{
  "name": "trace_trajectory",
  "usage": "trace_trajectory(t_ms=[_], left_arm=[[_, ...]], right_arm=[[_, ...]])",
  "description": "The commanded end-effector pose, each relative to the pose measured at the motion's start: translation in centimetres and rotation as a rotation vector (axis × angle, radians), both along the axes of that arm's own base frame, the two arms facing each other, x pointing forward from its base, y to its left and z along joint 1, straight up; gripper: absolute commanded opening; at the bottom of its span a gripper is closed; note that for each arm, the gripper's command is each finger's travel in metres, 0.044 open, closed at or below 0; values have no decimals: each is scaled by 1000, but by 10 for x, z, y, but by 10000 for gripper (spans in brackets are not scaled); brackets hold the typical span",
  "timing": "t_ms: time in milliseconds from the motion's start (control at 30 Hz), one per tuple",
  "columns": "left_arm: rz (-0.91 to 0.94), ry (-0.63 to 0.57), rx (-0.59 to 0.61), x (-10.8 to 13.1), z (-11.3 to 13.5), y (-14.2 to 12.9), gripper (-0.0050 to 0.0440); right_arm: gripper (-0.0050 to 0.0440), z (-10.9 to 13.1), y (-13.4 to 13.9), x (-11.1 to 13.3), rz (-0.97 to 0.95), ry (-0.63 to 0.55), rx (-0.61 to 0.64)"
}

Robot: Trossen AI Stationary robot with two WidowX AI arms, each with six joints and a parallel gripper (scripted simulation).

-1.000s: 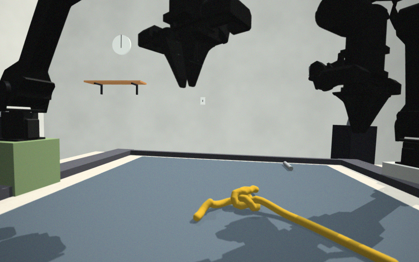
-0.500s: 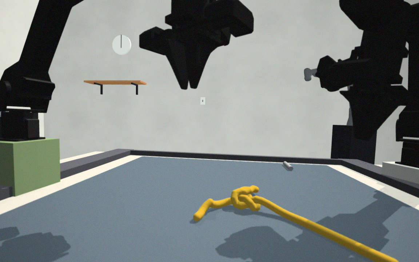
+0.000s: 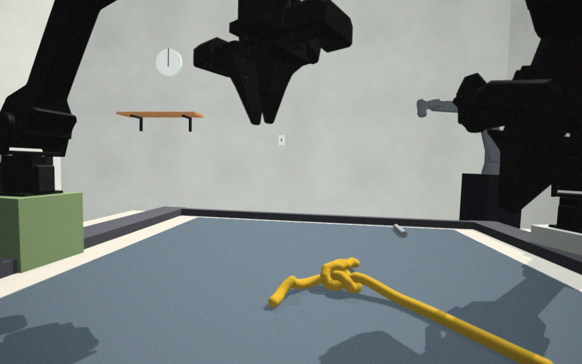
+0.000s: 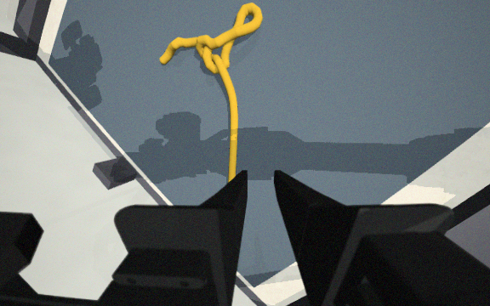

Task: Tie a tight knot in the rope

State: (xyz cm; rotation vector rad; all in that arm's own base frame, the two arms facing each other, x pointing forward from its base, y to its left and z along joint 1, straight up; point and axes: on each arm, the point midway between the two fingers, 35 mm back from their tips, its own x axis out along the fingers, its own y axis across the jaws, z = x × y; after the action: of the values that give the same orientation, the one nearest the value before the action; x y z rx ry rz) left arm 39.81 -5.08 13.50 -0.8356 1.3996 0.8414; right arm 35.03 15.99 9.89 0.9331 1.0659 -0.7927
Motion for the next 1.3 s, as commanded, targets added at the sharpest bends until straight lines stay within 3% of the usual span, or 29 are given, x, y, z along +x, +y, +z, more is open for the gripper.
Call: trace_trajectory(t_ms=[0,733,1067,1167,1267], left_arm=[[3,-22,-7,1,8,-1,80],[3,-22,-7,1,8,-1,80],[3,-22,-7,1,8,-1,80],[6,-22,-7,1,7,-1,140],[21,-23,-7,4,0,0,140]], right_arm=[[100,-4,12,6,9,-49,-13],[100,-29,64,40,45,-291,-101],[100,-30,65,40,45,-295,-103],[100,-30,65,40,45,-295,-103],[100,-31,65,40,45,-295,-103]])
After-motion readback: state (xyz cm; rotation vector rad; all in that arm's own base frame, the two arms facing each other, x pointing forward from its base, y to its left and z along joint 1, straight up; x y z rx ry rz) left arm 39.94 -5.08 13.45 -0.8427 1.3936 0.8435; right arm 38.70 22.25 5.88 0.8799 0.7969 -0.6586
